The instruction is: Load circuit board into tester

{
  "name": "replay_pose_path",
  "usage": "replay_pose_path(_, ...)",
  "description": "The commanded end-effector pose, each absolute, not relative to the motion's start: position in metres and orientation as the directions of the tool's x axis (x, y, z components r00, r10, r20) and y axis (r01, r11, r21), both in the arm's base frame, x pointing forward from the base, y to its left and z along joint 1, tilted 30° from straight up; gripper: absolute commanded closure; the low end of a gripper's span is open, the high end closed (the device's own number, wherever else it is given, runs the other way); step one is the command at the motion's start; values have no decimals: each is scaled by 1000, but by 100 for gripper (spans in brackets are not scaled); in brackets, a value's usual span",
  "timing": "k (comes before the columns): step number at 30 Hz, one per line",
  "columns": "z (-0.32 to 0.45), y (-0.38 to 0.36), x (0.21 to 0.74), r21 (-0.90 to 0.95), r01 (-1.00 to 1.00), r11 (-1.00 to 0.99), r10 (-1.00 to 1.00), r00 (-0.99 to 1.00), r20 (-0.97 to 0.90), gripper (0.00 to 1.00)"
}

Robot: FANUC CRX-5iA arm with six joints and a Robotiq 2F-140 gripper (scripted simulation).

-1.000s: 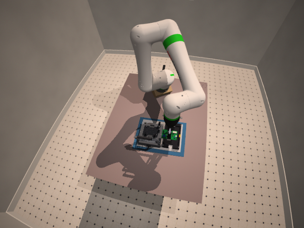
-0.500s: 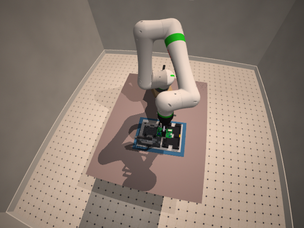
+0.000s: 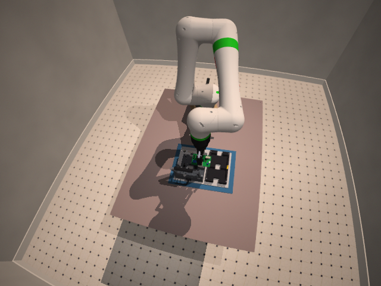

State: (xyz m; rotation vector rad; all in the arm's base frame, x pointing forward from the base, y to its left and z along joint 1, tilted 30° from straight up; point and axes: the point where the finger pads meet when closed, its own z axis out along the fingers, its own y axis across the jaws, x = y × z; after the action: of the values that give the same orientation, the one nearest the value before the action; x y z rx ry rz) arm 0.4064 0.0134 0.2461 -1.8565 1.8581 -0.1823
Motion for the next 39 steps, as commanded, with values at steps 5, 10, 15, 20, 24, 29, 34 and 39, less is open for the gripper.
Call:
replay_pose_path(5,240,-7,402,-435,-899,59,-966,59,-253,54)
replay_pose_path(10,236,-20,400,-435,-899,59,-966,59,-253,54)
replay_pose_path(15,234,-27,398,-435,-899,59,-966,59,-253,54)
replay_pose_path(20,231,-37,397,-435,-899,59,-966,59,-253,54)
replay_pose_path(24,229,-42,395,-435,-899,59,-966,59,-253,54)
replay_pose_path(29,228,-47,394,-435,-899,59,-966,59,-253,54)
replay_pose_path(34,227,-49,394,-435,-899,59,-966,59,-253,54)
replay_pose_path(39,227,-51,394,-435,-899,59,-966,59,-253,54)
